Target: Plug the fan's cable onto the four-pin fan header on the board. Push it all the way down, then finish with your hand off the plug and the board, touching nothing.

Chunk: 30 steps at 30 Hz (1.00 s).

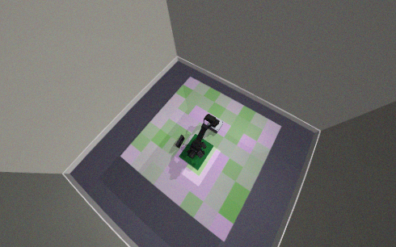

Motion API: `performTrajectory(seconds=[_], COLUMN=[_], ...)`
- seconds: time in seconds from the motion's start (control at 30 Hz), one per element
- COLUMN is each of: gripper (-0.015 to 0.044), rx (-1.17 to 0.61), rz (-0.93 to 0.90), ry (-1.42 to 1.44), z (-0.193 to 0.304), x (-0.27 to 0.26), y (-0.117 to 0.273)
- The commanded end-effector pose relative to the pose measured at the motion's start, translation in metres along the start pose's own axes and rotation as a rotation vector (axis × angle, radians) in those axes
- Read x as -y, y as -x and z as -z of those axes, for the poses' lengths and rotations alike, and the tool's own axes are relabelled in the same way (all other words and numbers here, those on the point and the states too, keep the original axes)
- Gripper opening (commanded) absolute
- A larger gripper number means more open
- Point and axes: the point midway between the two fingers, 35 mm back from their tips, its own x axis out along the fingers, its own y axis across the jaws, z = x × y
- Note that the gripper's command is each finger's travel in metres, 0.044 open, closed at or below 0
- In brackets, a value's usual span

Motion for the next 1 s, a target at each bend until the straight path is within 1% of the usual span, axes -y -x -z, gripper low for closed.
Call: performTrajectory(seconds=[0.0,0.97], gripper=[0.0000,0.0000], rx=[-0.002,-0.004], rz=[-0.002,0.001], ry=[-0.168,-1.171], z=[0.004,0.024], x=[0.000,0.006], y=[-0.001,-0.001])
